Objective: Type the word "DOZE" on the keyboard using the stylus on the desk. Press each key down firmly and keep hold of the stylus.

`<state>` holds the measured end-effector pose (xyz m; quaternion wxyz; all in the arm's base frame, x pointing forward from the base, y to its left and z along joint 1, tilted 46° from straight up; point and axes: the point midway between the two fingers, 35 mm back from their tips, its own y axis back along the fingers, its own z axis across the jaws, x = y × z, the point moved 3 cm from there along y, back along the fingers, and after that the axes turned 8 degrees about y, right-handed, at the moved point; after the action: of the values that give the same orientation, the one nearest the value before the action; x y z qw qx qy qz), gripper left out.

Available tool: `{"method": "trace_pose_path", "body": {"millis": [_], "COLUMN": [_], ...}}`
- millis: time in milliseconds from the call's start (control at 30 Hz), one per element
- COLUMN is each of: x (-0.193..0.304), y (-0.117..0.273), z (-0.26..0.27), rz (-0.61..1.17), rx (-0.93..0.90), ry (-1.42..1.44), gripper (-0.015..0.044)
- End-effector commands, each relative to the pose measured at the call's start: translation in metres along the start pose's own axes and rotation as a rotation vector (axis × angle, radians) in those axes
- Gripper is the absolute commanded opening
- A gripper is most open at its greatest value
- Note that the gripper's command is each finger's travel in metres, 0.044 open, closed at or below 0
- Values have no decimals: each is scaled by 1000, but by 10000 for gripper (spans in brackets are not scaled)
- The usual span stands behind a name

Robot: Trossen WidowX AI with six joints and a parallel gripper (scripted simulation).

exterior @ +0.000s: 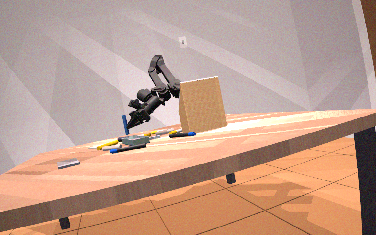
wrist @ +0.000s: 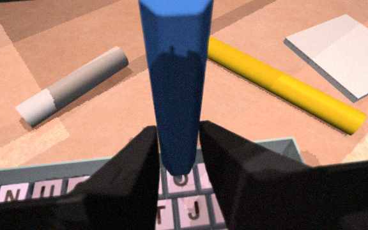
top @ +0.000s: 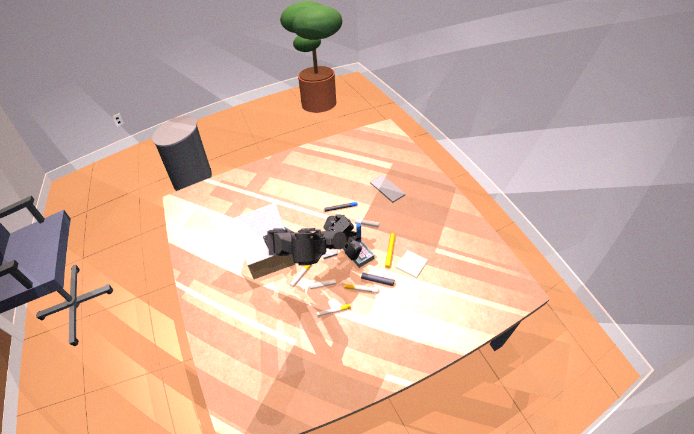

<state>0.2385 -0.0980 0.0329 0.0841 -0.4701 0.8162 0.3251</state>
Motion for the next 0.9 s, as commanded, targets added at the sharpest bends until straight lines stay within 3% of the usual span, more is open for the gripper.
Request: {"method": "trace_pose_path", "body": {"millis": [0,867], "x": [1,-12], "y": [-1,5], "z": [1,-1], "rz": [-5,-4], "rx": [-3,-4], "ry": [4,3], "gripper": [81,81]}}
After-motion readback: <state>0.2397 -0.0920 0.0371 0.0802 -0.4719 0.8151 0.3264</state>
